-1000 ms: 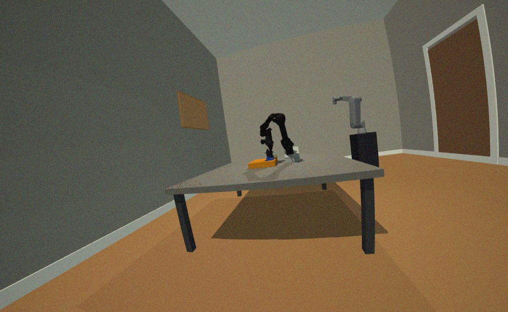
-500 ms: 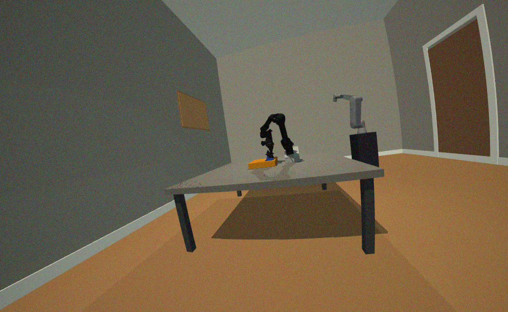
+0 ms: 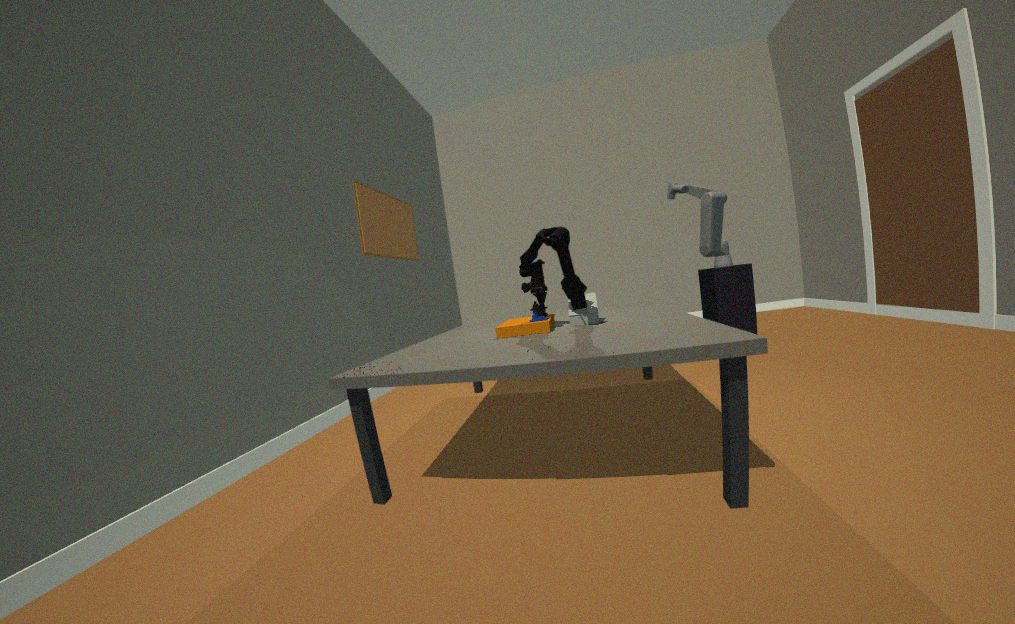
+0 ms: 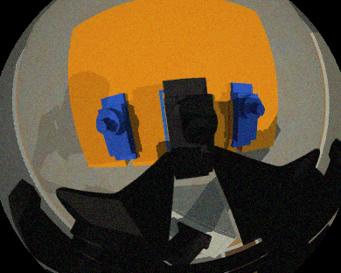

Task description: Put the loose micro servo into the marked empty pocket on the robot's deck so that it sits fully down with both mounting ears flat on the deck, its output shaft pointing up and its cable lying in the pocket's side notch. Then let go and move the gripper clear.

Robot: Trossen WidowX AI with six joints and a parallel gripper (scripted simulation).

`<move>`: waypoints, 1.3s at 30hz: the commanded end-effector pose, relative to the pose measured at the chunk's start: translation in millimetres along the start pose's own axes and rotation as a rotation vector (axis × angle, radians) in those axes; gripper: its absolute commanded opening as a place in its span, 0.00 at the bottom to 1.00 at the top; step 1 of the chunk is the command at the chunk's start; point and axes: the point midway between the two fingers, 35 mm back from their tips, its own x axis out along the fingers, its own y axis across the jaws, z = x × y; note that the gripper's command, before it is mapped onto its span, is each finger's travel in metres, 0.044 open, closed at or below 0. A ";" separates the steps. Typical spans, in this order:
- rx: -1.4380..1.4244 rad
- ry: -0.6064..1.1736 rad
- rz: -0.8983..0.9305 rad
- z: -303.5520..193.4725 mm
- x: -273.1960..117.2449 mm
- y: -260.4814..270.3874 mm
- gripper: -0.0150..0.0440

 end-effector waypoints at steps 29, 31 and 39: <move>0.006 -0.001 0.004 -0.4 22.8 0.6 0.25; 0.006 -0.001 0.004 -0.4 24.3 0.6 0.25; 0.006 -0.002 0.004 -0.4 29.6 0.7 0.25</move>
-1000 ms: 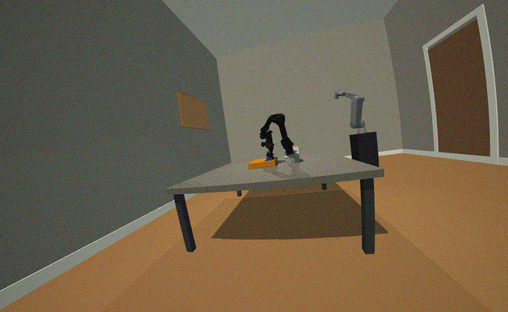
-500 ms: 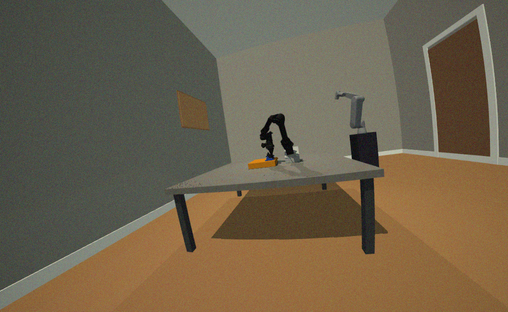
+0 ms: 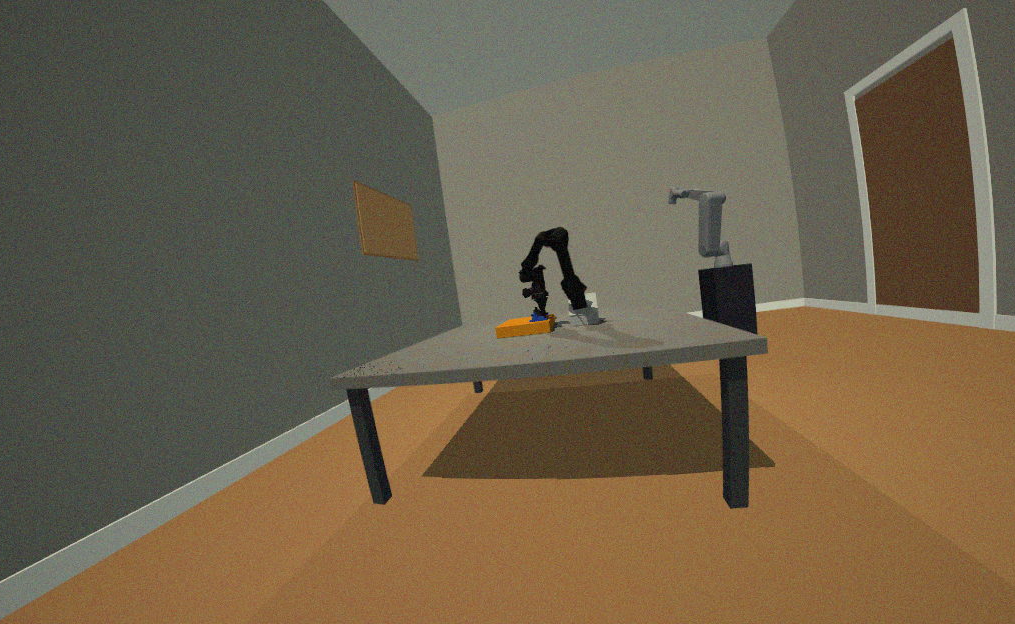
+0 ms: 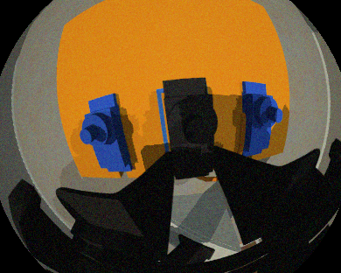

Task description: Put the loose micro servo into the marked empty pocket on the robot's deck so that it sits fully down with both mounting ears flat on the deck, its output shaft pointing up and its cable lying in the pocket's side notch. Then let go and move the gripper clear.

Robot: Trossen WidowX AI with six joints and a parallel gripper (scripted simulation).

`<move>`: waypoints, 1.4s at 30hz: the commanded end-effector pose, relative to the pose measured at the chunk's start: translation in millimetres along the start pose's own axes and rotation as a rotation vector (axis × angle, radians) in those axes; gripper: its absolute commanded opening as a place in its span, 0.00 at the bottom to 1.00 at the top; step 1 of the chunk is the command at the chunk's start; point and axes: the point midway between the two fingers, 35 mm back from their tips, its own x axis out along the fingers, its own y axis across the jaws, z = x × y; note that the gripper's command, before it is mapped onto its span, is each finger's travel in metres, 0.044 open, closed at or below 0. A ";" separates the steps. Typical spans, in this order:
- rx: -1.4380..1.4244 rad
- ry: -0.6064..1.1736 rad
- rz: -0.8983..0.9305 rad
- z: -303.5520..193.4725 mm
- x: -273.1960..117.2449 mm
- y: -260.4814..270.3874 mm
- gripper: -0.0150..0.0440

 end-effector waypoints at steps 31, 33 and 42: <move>0.005 -0.002 0.002 -0.2 18.9 0.1 0.43; 0.005 -0.002 0.002 -0.2 18.9 0.1 0.52; 0.005 -0.002 0.000 -1.6 -11.0 0.5 0.57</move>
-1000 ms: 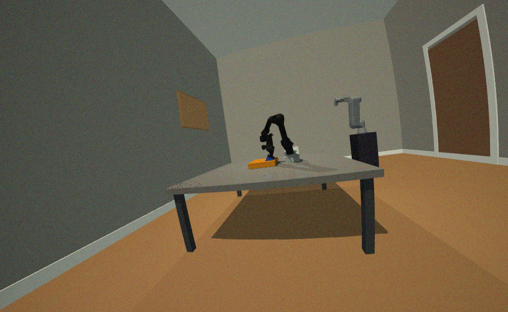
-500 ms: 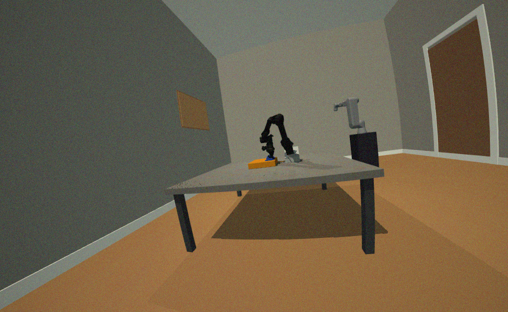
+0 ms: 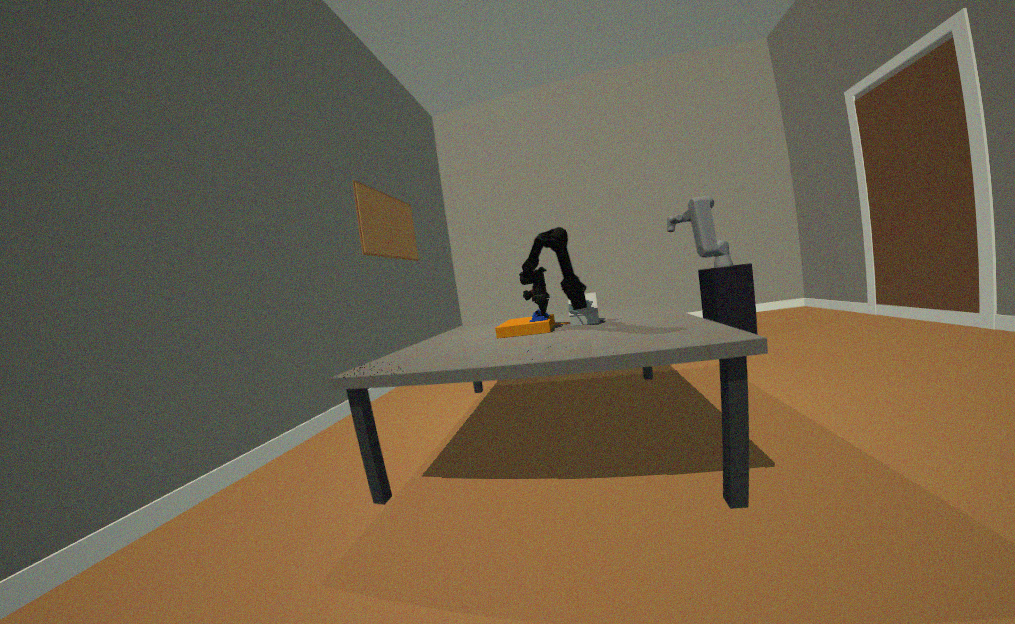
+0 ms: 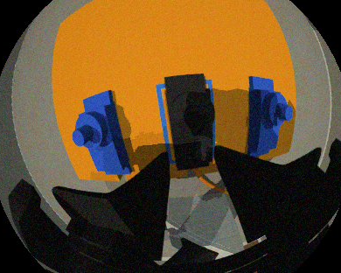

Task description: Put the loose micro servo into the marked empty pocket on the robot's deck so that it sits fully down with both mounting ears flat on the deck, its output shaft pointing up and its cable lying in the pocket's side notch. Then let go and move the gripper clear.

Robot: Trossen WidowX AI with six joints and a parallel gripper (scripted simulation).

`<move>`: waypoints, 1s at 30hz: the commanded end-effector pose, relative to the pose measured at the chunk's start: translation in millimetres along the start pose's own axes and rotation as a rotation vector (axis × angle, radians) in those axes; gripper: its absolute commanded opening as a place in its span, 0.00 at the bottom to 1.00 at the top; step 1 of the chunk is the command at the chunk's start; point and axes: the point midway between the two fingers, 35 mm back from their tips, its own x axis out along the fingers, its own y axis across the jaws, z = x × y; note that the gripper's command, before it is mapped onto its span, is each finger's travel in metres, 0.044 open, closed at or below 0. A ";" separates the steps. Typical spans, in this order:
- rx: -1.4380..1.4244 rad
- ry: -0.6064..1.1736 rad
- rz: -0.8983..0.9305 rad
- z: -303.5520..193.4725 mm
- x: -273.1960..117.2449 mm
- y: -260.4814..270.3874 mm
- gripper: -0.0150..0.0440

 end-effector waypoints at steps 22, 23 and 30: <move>-0.011 -0.015 -0.012 91.4 -80.7 -0.6 1.00; -0.012 -0.015 -0.012 99.8 -85.5 0.1 1.00; -0.013 -0.015 -0.012 111.9 -92.3 1.2 1.00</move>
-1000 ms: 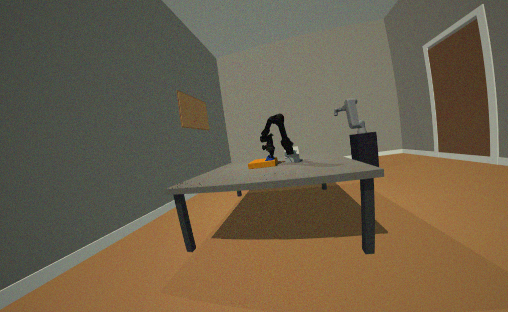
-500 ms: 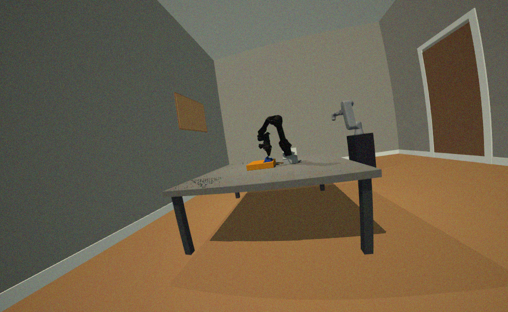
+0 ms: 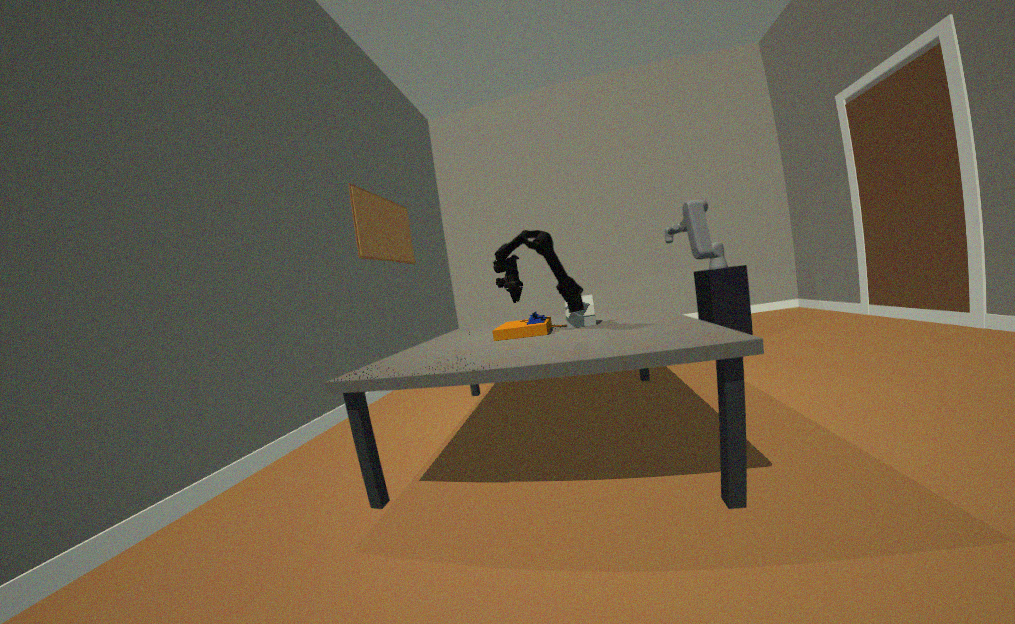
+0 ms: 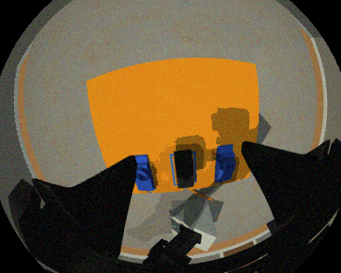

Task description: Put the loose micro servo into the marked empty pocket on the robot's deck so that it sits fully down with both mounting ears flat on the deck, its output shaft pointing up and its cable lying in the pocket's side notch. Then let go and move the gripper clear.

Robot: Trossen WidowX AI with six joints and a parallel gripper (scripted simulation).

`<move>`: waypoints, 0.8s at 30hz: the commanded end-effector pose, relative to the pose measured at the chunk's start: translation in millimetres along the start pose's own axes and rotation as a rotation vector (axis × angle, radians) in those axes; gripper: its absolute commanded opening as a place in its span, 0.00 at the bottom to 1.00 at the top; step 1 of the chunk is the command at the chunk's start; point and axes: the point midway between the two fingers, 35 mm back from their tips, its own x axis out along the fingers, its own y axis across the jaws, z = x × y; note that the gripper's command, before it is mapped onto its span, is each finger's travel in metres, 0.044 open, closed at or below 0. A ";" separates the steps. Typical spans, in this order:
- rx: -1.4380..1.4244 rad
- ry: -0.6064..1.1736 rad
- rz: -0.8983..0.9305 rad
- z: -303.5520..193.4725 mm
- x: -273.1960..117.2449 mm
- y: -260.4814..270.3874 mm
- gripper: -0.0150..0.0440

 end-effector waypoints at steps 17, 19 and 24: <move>0.001 0.003 0.003 -2.3 -49.4 2.1 1.00; 0.001 0.003 0.003 -2.3 -49.4 2.1 1.00; 0.001 0.003 0.003 -2.3 -49.4 2.1 1.00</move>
